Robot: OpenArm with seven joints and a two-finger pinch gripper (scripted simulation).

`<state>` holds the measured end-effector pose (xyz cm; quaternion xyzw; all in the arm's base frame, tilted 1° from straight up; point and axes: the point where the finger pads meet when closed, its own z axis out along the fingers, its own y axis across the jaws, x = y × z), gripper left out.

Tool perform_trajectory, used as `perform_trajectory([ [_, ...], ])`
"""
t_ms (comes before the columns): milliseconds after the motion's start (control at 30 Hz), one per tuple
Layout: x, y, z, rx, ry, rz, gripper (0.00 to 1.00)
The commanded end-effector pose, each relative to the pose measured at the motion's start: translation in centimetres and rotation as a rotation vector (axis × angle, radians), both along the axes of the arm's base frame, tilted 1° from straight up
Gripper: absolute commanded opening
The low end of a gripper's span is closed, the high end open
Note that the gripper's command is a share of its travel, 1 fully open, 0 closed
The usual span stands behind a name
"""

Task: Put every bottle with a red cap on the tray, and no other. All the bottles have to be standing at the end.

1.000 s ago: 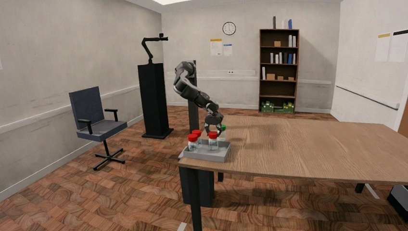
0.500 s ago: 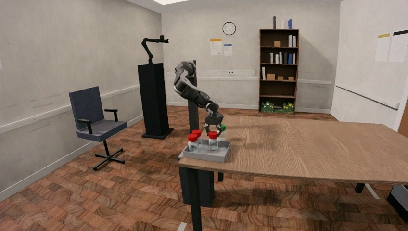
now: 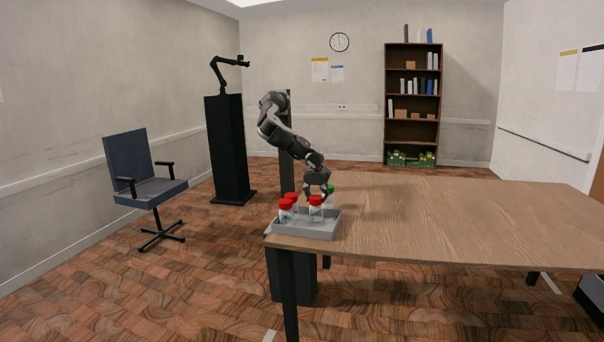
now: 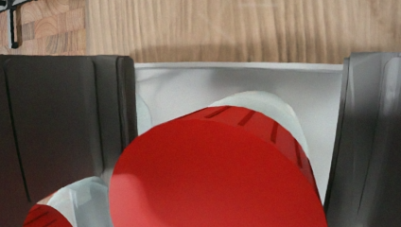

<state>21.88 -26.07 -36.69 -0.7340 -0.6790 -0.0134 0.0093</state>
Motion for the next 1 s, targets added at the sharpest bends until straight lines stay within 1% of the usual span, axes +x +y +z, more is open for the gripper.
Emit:
perform_trajectory([
  [0,0.09,-0.02,0.06,0.000,-0.003,0.000,0.00],
  [433,0.07,-0.03,0.04,0.000,-0.003,0.002,0.00],
  [467,0.08,0.00,0.07,0.001,-0.003,0.000,0.52],
  [967,0.08,0.00,0.07,0.001,-0.003,0.000,0.52],
])
